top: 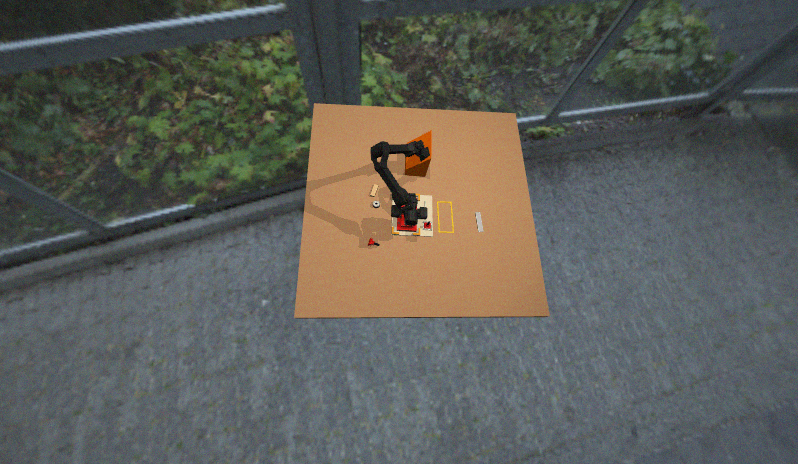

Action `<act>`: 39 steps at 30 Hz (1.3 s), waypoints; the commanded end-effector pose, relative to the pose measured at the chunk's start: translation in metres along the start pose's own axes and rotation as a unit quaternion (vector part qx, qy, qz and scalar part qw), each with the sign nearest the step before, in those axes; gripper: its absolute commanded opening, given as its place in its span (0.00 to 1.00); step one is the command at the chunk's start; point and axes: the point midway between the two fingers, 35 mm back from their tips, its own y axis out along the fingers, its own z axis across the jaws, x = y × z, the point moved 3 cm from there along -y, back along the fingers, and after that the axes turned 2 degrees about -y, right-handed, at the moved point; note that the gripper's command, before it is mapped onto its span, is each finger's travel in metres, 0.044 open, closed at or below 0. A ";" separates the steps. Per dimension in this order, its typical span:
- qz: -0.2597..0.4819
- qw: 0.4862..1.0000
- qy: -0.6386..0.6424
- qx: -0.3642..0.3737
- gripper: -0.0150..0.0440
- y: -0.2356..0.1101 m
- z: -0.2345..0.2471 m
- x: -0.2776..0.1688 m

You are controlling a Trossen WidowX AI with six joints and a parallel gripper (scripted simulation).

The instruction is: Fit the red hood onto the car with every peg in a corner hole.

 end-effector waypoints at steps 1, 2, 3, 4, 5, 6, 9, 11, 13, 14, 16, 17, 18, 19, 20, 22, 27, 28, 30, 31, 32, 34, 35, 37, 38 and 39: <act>0.000 1.000 -0.001 -0.002 0.25 0.002 0.000 0.000; 0.000 1.000 -0.001 -0.002 0.25 0.002 0.000 0.000; 0.000 1.000 -0.001 -0.002 0.25 0.003 0.000 0.000; 0.000 1.000 -0.001 -0.002 0.25 0.003 0.000 0.000; 0.000 1.000 -0.001 -0.002 0.25 0.004 0.000 0.000; 0.000 1.000 -0.001 -0.002 0.25 0.004 0.000 0.000; 0.001 1.000 -0.001 -0.002 0.25 0.005 0.000 0.000; 0.001 1.000 -0.001 -0.002 0.25 0.006 0.000 0.000; 0.001 1.000 -0.001 -0.002 0.25 0.007 0.000 0.000; 0.001 1.000 -0.001 -0.002 0.25 0.007 0.000 0.000; 0.000 1.000 -0.001 -0.002 0.25 0.007 0.000 0.000; 0.000 1.000 0.000 -0.001 0.25 0.006 0.000 0.000; 0.000 1.000 0.000 -0.001 0.25 0.006 0.000 0.000; 0.000 1.000 0.000 0.000 0.25 0.006 0.000 0.000; 0.000 1.000 0.000 0.000 0.25 0.005 0.000 0.000; 0.000 1.000 0.000 0.000 0.34 0.006 0.000 0.000; 0.000 1.000 0.000 0.000 0.57 0.006 0.000 0.000; 0.000 1.000 0.000 0.000 0.61 0.006 0.000 0.000; 0.000 1.000 0.000 0.000 0.70 0.006 0.000 0.000; 0.000 1.000 0.000 0.000 0.74 0.006 0.000 0.000; 0.000 1.000 0.000 0.000 0.79 0.006 0.000 0.000; 0.000 1.000 0.000 0.000 0.88 0.006 0.000 0.000; 0.000 1.000 0.000 0.000 0.92 0.006 0.000 0.000; 0.000 1.000 0.000 0.000 1.00 0.006 0.000 0.000; 0.000 1.000 0.000 0.000 1.00 0.006 0.000 0.000; 0.000 1.000 0.000 0.000 1.00 0.003 0.000 0.000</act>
